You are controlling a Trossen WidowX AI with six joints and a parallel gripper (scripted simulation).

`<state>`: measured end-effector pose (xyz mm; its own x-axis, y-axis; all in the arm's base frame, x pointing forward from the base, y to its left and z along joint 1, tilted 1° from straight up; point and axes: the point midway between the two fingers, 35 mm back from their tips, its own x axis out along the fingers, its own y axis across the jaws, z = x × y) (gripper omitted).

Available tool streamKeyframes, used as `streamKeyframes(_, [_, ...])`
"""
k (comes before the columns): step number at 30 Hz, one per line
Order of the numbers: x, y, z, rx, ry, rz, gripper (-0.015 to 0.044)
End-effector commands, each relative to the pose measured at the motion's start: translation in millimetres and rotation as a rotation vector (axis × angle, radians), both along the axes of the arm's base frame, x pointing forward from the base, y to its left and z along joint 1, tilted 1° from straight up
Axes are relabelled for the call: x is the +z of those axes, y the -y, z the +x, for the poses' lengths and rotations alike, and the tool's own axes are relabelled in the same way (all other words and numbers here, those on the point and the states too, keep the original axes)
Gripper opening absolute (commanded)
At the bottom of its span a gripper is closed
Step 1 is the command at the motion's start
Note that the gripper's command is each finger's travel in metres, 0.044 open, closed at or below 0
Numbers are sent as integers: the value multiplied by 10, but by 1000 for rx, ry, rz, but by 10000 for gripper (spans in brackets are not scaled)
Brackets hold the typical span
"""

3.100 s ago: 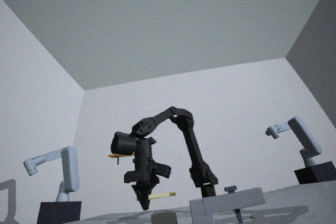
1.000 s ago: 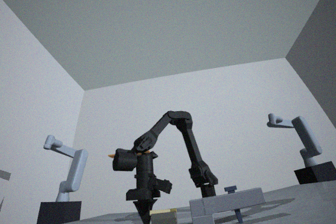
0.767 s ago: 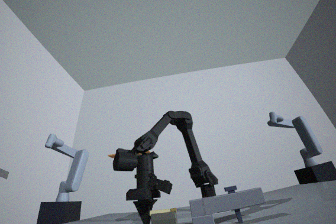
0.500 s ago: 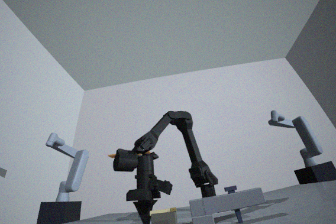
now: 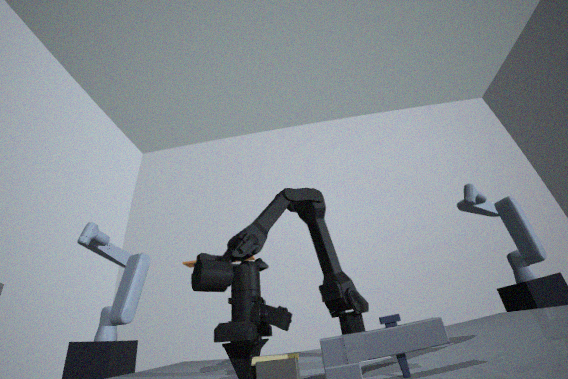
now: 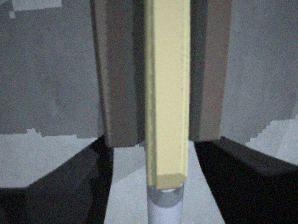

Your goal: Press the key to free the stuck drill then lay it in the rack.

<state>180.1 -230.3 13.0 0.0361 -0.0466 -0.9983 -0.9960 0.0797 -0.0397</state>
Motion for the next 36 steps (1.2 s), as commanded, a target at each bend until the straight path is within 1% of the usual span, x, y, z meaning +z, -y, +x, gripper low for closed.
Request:
streamKeyframes(1, [0,-1,-2,0,-1,2,315])
streamKeyframes(6, [0,-1,-2,0,-1,2,440])
streamKeyframes(24, [759,-21,-29,6,-1,17,440])
streamKeyframes(27, [803,-20,-27,6,-1,17,440])
streamKeyframes(28, [732,-8,-21,1,-2,13,440])
streamKeyframes(32, [874,182,196,35,58,-80,440])
streamKeyframes(36, [1233,508,628,97,180,-262,440])
